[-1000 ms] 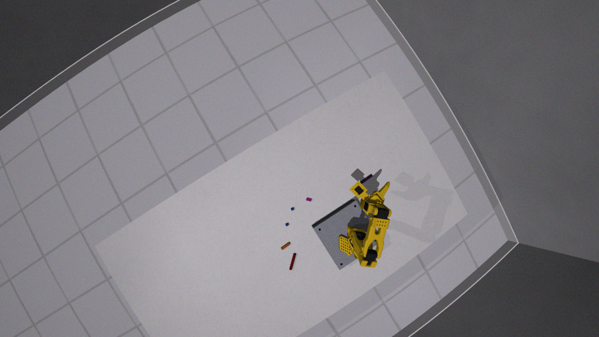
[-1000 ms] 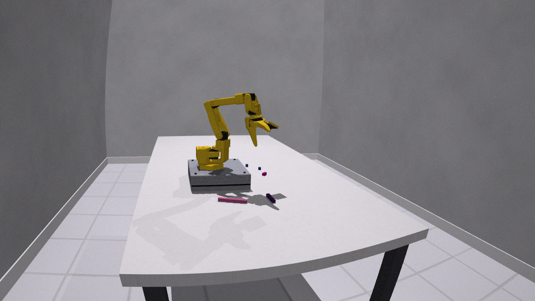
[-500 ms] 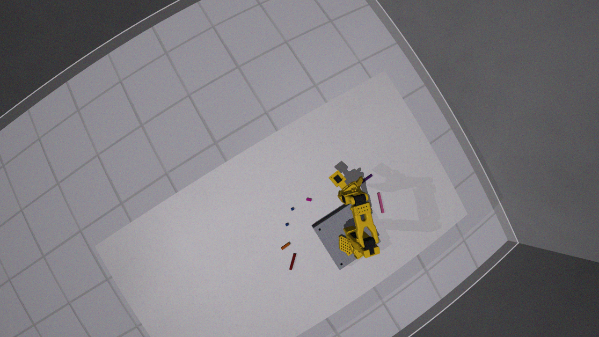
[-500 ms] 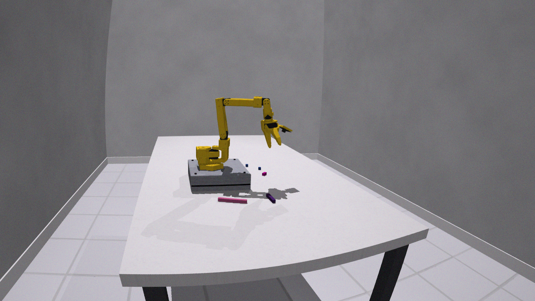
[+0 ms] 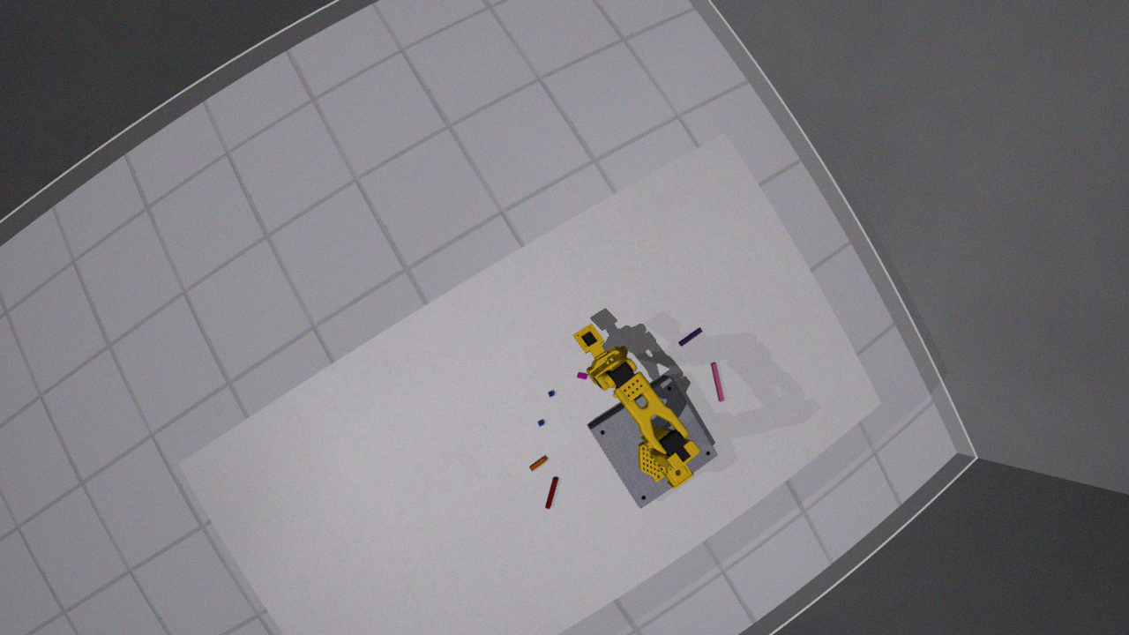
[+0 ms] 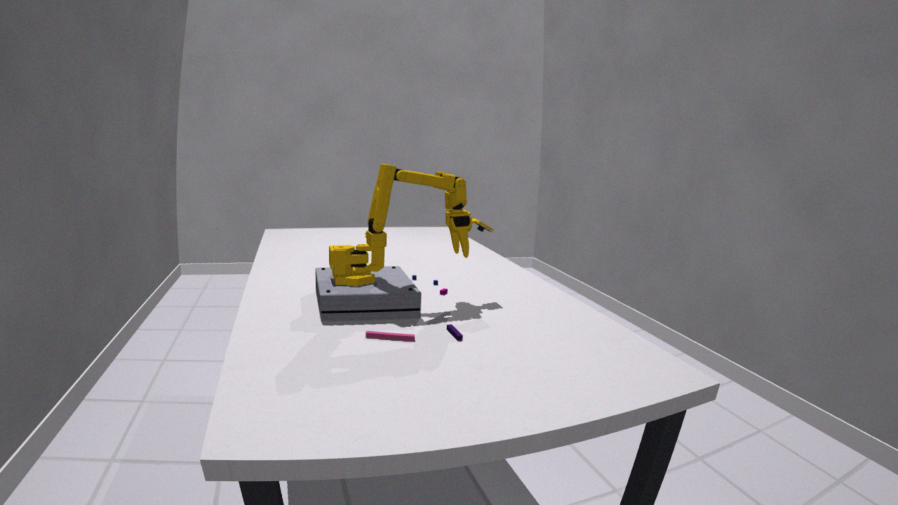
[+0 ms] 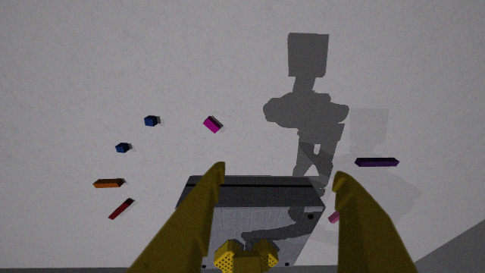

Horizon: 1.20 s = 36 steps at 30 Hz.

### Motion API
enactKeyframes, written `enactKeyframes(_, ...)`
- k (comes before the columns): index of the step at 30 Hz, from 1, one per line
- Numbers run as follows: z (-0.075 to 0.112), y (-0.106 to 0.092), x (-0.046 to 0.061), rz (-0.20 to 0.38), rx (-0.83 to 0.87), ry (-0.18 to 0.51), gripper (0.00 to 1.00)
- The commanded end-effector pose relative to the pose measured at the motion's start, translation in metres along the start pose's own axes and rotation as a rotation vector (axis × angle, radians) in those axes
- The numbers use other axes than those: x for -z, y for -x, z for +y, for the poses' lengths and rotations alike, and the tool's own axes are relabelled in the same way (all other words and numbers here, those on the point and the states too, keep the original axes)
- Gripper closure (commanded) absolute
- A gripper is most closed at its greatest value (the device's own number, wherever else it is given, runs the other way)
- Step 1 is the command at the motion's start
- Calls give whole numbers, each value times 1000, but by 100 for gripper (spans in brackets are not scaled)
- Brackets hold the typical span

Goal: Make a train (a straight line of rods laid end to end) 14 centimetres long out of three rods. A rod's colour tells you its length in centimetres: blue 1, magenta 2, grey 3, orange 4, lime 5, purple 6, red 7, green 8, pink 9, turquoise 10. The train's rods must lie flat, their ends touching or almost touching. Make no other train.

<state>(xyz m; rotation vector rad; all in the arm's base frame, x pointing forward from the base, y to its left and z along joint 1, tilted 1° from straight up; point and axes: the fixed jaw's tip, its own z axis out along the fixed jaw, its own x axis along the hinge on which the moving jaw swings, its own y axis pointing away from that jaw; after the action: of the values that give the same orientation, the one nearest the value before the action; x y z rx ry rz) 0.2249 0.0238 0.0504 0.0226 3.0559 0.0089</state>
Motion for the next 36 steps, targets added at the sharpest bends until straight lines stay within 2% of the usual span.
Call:
enactKeyframes(1, 25, 6, -11, 26, -31, 5, 64)
enactKeyframes(3, 25, 6, -11, 26, -31, 5, 64)
enactKeyframes(11, 67, 2, -30, 57, -77, 2, 72)
enactKeyframes(18, 93, -6, -42, 75, -105, -5, 77)
enactKeyframes(28, 108, -13, -50, 85, -122, -12, 80)
enactKeyframes(36, 113, -15, -52, 88, -128, -14, 81)
